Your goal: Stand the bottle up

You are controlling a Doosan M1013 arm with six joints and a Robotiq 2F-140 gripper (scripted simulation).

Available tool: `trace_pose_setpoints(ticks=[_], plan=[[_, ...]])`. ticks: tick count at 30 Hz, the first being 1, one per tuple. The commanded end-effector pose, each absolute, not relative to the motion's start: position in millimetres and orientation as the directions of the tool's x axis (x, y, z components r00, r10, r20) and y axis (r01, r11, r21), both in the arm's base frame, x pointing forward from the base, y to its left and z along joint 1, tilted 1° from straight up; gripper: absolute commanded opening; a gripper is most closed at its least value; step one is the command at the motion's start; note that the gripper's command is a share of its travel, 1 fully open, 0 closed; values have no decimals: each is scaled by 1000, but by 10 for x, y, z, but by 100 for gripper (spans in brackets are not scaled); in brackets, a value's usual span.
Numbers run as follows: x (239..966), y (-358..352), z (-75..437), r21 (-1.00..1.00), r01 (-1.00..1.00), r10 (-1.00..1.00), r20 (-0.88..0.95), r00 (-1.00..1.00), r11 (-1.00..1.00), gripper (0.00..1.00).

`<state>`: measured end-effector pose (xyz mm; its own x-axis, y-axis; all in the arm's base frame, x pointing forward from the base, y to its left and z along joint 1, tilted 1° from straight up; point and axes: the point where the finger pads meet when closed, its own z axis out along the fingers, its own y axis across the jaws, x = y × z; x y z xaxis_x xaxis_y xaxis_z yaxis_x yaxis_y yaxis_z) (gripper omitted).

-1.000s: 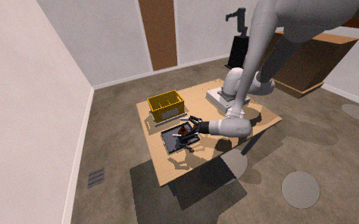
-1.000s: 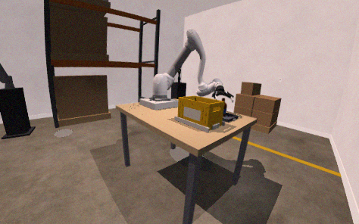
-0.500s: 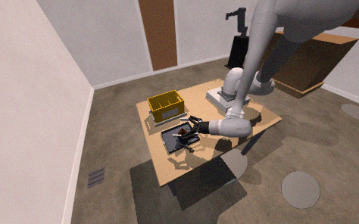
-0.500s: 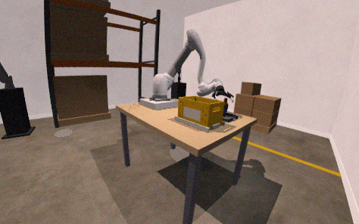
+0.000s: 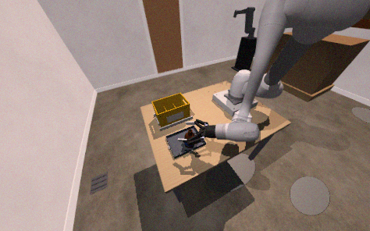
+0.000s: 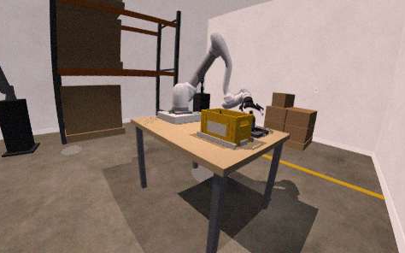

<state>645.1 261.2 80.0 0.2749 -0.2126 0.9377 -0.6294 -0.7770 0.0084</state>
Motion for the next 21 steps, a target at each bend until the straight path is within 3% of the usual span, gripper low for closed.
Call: trace_pose_setpoints(ticks=[1,21], plan=[[6451,2612,806,8,-629,-213,938,275,-777,100],[6453,2613,998,8,-629,-213,938,275,-777,100]])
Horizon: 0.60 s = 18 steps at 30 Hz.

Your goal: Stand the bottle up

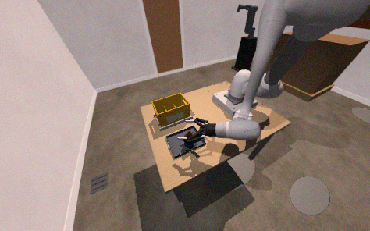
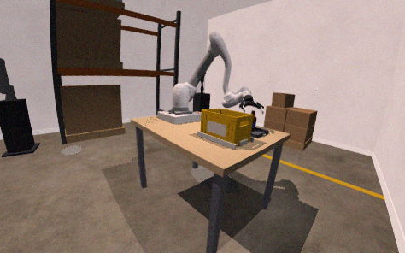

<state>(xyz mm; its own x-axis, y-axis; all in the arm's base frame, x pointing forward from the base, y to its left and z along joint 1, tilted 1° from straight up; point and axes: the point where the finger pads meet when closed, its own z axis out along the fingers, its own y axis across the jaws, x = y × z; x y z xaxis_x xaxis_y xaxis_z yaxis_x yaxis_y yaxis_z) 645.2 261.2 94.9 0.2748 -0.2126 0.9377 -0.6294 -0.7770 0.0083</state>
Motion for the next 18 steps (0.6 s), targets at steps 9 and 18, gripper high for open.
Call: trace_pose_setpoints(ticks=[9,18], plan=[[6454,2613,1148,8,-629,-213,938,275,-777,100],[6456,2613,1369,8,-629,-213,938,275,-777,100]])
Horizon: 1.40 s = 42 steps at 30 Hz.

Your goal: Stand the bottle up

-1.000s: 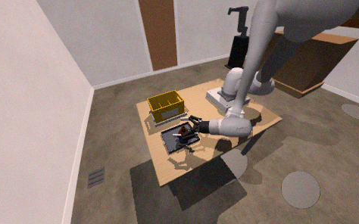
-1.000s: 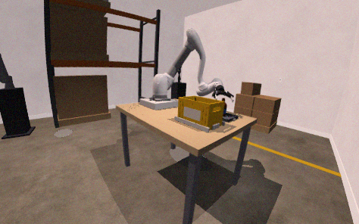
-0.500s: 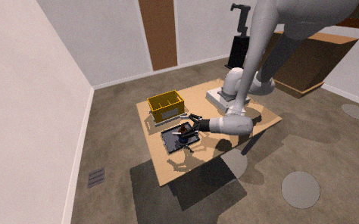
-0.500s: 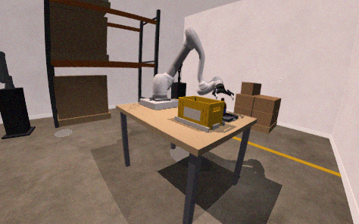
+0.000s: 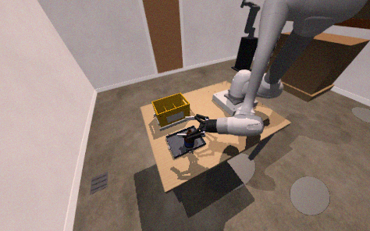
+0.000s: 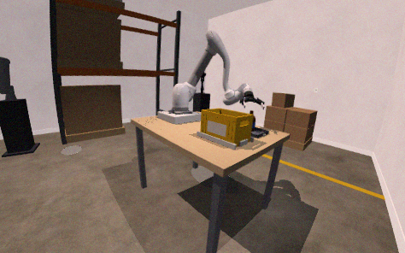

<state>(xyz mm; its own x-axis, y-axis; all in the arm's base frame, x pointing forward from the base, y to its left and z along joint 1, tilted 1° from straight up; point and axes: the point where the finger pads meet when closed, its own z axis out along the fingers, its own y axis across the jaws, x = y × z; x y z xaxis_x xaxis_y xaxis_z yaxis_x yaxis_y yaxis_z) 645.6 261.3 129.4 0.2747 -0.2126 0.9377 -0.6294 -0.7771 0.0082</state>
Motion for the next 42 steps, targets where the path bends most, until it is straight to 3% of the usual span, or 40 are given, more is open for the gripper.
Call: trace_pose_setpoints(ticks=[1,38,39,42], plan=[[6456,2613,1393,8,-629,-213,938,275,-777,100],[6460,2614,1799,8,-629,-213,938,275,-777,100],[6460,2614,1799,8,-629,-213,938,275,-777,10],[6460,2614,1799,8,-629,-213,938,275,-777,10]])
